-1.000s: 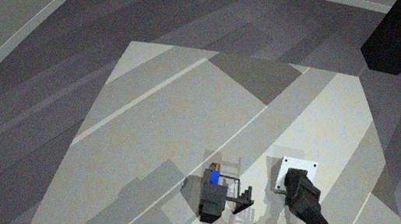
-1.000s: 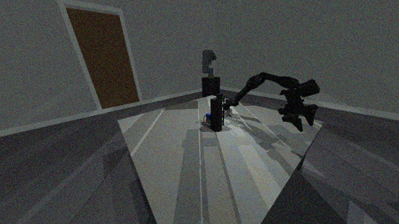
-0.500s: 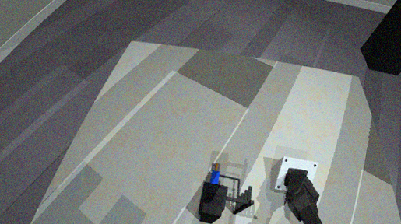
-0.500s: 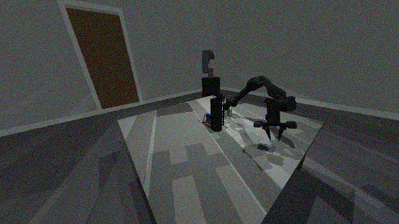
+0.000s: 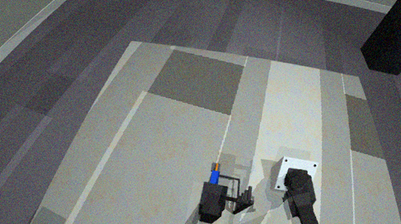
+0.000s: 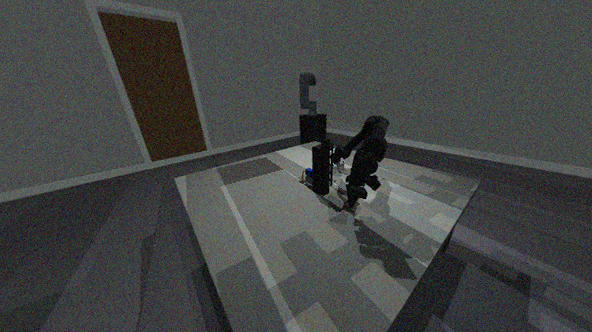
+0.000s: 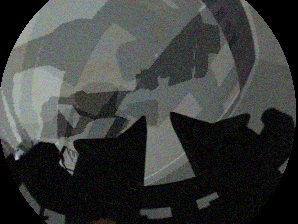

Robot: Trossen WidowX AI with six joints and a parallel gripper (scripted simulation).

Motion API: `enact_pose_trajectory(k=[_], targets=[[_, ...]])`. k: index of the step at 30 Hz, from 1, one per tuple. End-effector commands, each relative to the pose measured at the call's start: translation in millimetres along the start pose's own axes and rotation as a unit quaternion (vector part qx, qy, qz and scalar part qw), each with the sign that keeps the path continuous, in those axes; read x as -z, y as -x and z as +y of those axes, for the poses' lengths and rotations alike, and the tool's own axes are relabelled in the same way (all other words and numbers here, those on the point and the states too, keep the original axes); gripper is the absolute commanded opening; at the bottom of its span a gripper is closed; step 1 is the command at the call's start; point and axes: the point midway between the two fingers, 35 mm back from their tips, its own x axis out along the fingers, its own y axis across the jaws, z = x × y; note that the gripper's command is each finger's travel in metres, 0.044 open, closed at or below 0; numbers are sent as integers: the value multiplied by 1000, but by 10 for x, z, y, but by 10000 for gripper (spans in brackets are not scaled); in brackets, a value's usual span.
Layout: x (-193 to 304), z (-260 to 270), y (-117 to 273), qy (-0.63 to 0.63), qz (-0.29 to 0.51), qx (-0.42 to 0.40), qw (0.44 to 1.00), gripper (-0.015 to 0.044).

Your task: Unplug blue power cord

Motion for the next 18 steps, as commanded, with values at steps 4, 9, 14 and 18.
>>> enact_pose_trajectory(k=[4, 9, 14, 18], targets=[[1018, 378, -49, -368, 61, -29, 927, 160], [1545, 645, 22, -558, 92, -22, 824, 160], [2007, 949, 157, -726, 111, -1, 679, 160], [2319, 1219, 265, -828, 119, 16, 548, 160]])
